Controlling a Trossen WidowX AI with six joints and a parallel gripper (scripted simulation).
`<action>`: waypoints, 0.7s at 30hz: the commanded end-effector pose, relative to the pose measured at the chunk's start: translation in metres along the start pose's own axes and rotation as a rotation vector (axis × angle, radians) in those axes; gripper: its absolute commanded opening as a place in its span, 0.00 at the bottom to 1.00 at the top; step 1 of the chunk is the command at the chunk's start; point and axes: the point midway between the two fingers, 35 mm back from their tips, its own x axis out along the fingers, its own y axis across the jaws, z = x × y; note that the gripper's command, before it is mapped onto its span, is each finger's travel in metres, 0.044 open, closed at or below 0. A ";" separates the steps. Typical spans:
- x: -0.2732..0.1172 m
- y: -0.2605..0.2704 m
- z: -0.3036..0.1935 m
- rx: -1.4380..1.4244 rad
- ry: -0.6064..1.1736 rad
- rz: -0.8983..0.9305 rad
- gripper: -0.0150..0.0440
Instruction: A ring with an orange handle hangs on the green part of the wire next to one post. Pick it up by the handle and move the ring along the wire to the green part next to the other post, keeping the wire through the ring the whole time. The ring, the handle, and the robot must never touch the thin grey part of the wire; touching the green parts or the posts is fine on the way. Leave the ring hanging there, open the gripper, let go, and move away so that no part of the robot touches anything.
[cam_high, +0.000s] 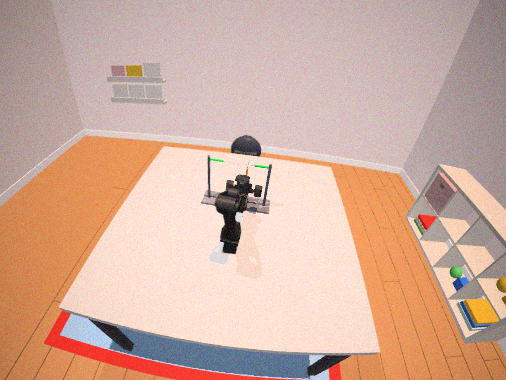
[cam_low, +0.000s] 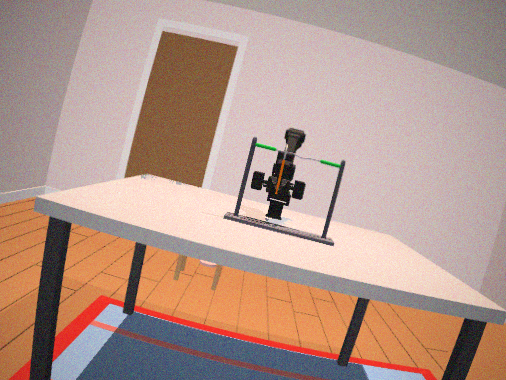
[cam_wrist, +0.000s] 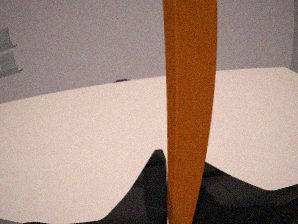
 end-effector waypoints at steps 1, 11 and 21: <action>0.000 0.005 0.000 0.013 -0.001 -0.009 0.00; 0.000 0.011 0.001 -0.014 0.000 -0.006 0.00; 0.001 0.011 0.002 -0.098 0.001 0.024 0.00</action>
